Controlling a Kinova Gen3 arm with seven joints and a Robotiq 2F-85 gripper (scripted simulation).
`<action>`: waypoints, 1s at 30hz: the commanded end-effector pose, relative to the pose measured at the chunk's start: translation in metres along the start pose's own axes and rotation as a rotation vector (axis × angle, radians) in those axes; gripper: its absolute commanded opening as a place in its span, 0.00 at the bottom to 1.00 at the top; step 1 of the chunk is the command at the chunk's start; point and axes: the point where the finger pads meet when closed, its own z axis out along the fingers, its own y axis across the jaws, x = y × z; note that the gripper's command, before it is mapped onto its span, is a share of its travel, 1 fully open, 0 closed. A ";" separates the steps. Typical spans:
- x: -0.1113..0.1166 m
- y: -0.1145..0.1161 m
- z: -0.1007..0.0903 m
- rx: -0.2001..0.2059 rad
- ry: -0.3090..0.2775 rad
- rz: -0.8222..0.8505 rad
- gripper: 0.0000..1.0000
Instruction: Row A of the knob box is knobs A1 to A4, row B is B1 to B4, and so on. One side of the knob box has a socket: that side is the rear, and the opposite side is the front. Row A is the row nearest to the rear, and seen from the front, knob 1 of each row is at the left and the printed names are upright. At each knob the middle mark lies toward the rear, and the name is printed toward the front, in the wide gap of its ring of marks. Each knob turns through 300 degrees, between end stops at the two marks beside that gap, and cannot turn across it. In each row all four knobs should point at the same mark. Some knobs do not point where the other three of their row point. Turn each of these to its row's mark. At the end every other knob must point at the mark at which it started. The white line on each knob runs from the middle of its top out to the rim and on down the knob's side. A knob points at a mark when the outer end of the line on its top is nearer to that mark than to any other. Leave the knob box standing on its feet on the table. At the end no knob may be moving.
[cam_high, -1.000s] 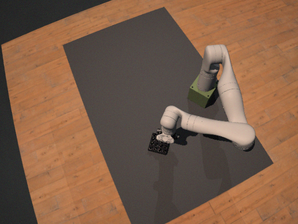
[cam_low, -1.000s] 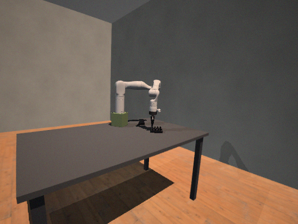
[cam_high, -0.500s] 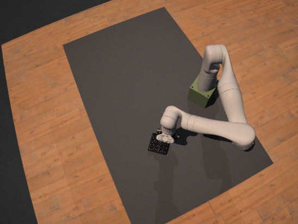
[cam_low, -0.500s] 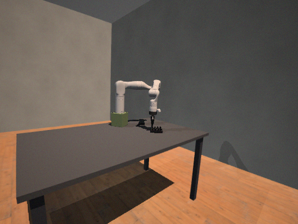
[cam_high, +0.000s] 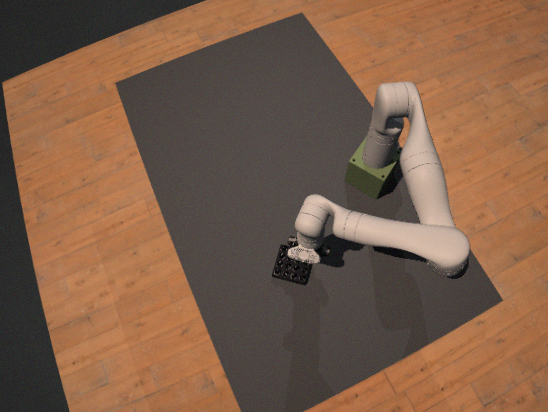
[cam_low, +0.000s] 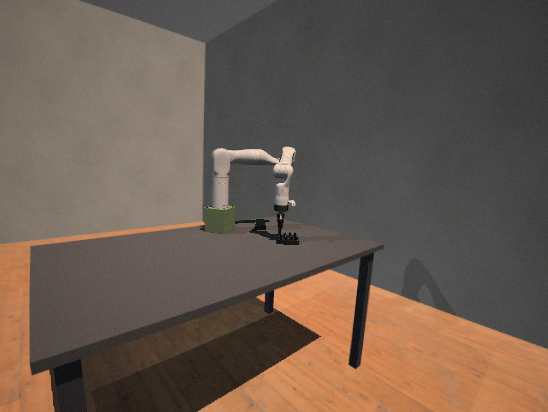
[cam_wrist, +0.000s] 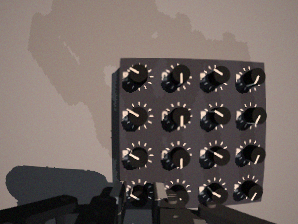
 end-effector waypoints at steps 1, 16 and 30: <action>0.001 0.000 -0.001 0.000 0.002 0.000 0.19; 0.000 0.000 -0.030 0.000 0.002 0.000 0.19; 0.000 0.000 -0.038 0.000 0.002 0.000 0.19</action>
